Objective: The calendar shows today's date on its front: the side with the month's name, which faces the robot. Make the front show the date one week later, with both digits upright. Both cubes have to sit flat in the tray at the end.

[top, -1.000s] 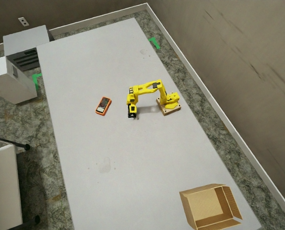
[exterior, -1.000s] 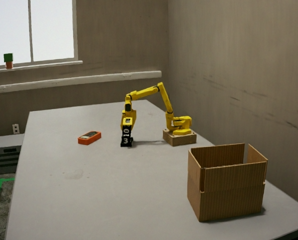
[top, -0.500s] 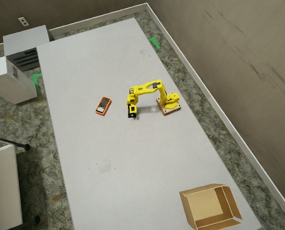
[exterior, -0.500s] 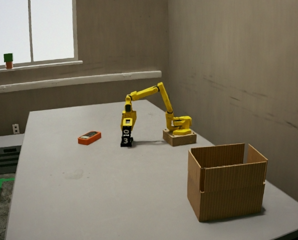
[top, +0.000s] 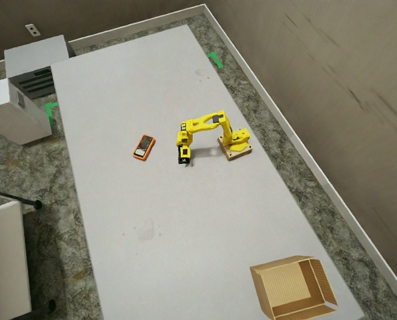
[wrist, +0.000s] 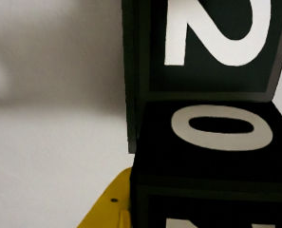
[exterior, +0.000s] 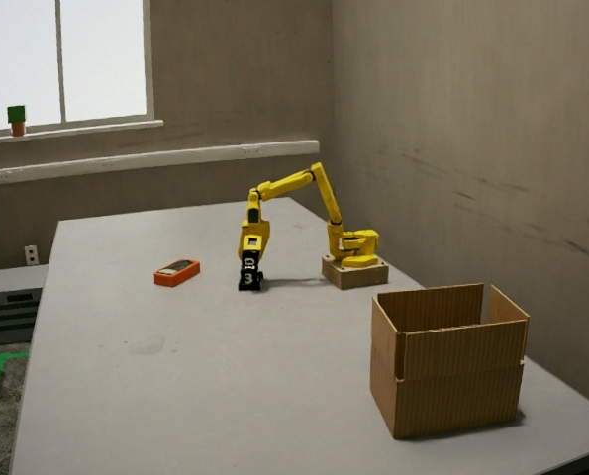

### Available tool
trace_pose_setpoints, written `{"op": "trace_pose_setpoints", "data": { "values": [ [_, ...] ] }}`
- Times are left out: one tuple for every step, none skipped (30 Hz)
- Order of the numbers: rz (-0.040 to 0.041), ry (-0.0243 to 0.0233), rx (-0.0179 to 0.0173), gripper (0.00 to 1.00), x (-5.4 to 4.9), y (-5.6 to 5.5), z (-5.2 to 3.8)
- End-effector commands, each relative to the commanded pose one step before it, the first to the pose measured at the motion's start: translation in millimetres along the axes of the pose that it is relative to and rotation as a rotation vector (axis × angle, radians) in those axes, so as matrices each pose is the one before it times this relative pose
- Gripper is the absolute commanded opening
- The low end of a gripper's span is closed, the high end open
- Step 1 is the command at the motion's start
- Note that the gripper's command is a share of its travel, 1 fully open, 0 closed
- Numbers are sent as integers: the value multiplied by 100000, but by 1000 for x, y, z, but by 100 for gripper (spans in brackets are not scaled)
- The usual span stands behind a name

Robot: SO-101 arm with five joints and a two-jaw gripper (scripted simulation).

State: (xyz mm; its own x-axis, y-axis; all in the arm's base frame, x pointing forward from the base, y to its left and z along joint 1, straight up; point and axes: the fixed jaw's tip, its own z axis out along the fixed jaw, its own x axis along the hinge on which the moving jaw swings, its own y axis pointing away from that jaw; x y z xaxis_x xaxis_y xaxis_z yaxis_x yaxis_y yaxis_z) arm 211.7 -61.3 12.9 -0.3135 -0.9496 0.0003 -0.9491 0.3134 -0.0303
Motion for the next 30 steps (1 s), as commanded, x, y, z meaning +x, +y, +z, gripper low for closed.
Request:
{"op": "trace_pose_setpoints", "data": {
  "values": [
    [45,-104,-1431,0,-1774,3022,4557],
    [13,0,0,0,24,118,722],
    [13,0,0,0,18,130,747],
    [13,0,0,0,24,130,717],
    [9,3,0,0,18,113,644],
    [9,0,0,0,18,98,524],
    [6,0,0,0,12,77,380],
    [6,0,0,0,6,44,229],
    [0,0,0,0,0,16,102],
    [0,0,0,0,0,6,12],
    [0,0,0,0,0,0,0],
    [0,0,0,0,0,0,0],
    [0,0,0,0,5,-2,20],
    [0,0,0,0,0,4,96],
    [3,0,0,0,6,7,234],
    [6,0,0,0,6,17,384],
    [3,0,0,0,12,26,529],
    [9,0,0,0,18,30,643],
    [6,0,0,0,18,34,721],
    [9,0,0,0,12,46,745],
    [6,0,0,0,18,40,721],
    [6,0,0,0,18,42,637],
    [6,0,0,0,12,38,529],
    [3,0,0,0,6,23,379],
    [3,0,0,0,6,19,234],
    [3,0,0,0,6,4,96],
    [0,0,0,0,0,6,18],
    [0,0,0,0,0,0,0],
    [0,0,0,0,0,0,0],
    [-2,2,2,0,-2,-1,16]
  ]
}}
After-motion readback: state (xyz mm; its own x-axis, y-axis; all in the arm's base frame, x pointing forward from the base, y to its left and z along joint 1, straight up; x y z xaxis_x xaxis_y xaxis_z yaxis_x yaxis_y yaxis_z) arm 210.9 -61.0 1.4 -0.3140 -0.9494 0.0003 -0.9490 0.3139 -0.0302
